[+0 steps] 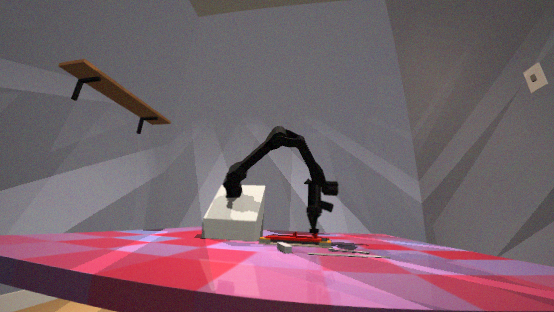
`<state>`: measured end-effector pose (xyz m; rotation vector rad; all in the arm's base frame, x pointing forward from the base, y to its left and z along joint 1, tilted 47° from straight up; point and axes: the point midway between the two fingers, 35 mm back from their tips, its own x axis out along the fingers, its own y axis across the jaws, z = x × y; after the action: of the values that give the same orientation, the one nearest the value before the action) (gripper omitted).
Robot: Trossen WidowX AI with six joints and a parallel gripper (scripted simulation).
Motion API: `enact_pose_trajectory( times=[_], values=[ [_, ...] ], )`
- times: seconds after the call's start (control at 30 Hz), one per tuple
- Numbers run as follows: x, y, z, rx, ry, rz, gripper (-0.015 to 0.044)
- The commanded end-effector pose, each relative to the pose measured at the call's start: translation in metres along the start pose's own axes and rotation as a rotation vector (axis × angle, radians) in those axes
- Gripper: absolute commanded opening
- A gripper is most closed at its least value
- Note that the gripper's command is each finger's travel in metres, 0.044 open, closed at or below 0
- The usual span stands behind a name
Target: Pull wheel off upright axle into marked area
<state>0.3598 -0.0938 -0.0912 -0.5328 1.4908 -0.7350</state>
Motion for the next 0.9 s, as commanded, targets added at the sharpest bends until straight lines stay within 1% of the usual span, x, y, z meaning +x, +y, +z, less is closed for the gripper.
enact_pose_trajectory(
  times=[0.0,0.87],
  values=[
    [-0.0158,0.0017,0.0004,-0.023,-0.016,-0.003,0.0],
    [-0.0244,0.0019,0.0002,-0.024,-0.02,-0.004,0.0]
  ],
)
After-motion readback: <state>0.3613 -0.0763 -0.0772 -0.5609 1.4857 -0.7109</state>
